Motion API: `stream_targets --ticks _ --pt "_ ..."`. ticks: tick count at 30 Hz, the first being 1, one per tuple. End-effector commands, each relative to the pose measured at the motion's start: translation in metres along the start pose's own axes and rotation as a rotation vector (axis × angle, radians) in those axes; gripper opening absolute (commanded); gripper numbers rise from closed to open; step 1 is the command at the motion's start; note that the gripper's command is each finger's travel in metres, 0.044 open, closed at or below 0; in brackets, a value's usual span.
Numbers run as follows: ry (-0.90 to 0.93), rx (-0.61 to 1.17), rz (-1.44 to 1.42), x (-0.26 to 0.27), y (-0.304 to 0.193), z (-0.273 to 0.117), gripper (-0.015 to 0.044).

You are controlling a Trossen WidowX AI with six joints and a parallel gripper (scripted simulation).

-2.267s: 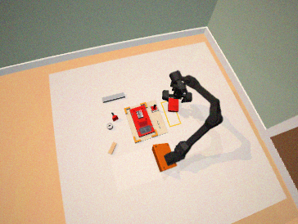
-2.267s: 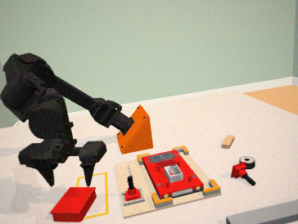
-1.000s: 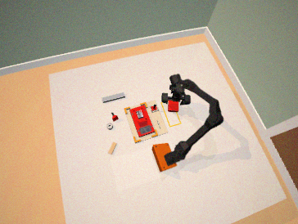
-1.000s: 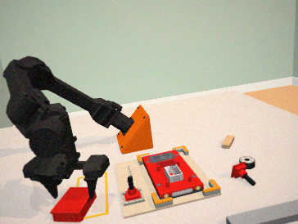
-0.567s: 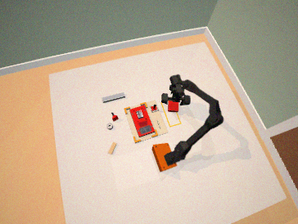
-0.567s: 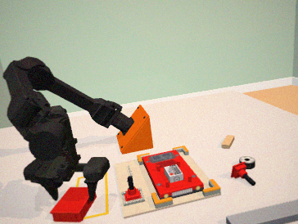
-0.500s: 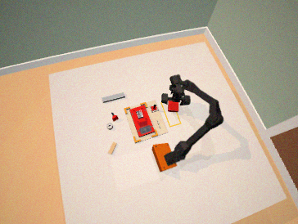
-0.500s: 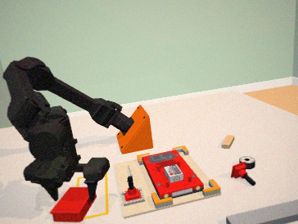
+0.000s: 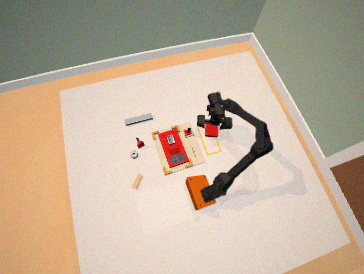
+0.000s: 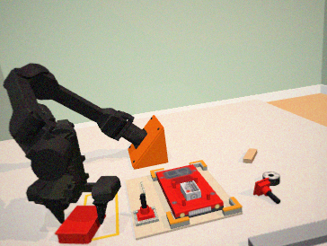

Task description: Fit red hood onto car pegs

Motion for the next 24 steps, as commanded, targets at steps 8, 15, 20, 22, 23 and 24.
stream_targets --ticks 8,15,20,22,23,24 --pt "0.003 0.002 -0.003 0.0003 -0.0008 0.0058 0.0440" --pt "0.000 -0.001 0.001 -0.0005 0.0001 0.0050 0.0335" --pt "0.000 -0.001 0.001 -0.0005 0.0001 0.0050 0.0302" --pt "0.000 -0.001 0.001 -0.0005 0.0001 0.0050 0.0288" --pt "0.000 -0.001 0.001 -0.0005 0.0001 0.0050 0.0282" --pt "0.000 -0.001 0.001 -0.0005 0.0001 0.0050 0.0275"
Point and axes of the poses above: the point midway between the two fingers, 35 mm back from their tips, its own z axis out along the fingers, its own x axis across the jaws, y = z × x, the point moved 3 cm from there along -z, back along the fingers, and after that the axes turned 7 degrees about z, right-handed, at the moved point
